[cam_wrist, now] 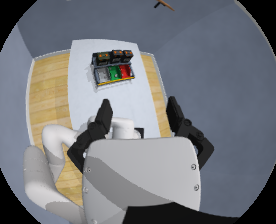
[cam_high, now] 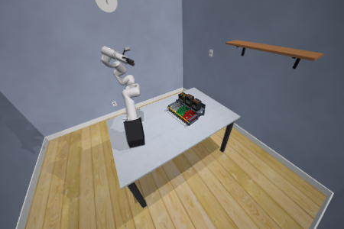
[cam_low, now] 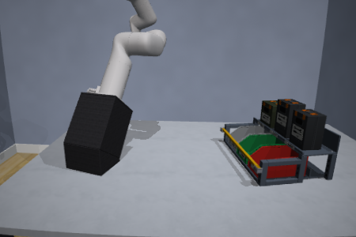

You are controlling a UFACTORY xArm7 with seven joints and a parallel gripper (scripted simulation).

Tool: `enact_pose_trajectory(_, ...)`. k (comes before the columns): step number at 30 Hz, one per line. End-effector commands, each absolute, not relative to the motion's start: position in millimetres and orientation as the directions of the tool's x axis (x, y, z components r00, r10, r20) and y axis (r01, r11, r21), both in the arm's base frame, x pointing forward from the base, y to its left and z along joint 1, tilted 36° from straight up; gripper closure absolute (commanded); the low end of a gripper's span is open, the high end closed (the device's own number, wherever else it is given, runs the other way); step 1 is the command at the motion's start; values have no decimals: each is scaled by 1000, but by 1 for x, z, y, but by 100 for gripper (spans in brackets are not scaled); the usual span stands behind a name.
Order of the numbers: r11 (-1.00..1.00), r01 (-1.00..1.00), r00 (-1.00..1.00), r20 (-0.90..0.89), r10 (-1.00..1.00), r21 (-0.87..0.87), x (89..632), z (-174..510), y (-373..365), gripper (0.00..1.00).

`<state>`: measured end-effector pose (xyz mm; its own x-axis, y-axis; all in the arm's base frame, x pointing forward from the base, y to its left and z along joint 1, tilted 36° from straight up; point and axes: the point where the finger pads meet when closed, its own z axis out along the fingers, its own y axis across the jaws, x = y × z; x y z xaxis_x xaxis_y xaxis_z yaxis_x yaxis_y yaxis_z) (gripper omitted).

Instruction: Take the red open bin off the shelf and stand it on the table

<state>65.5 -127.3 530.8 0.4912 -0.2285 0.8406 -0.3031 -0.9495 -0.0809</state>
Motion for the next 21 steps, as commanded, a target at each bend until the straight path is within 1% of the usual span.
enact_pose_trajectory(1, -948, -308, 493, 838, -232, -81, 66, 531, -128, 0)
enact_pose_trajectory(6, -858, -508, 539, 749, -385, -76, 66, 531, -128, 0)
enact_pose_trajectory(18, -858, -508, 539, 749, -385, -76, 66, 531, -128, 0)
enact_pose_trajectory(21, -787, -615, 544, 690, -477, -58, 65, 531, -128, 0)
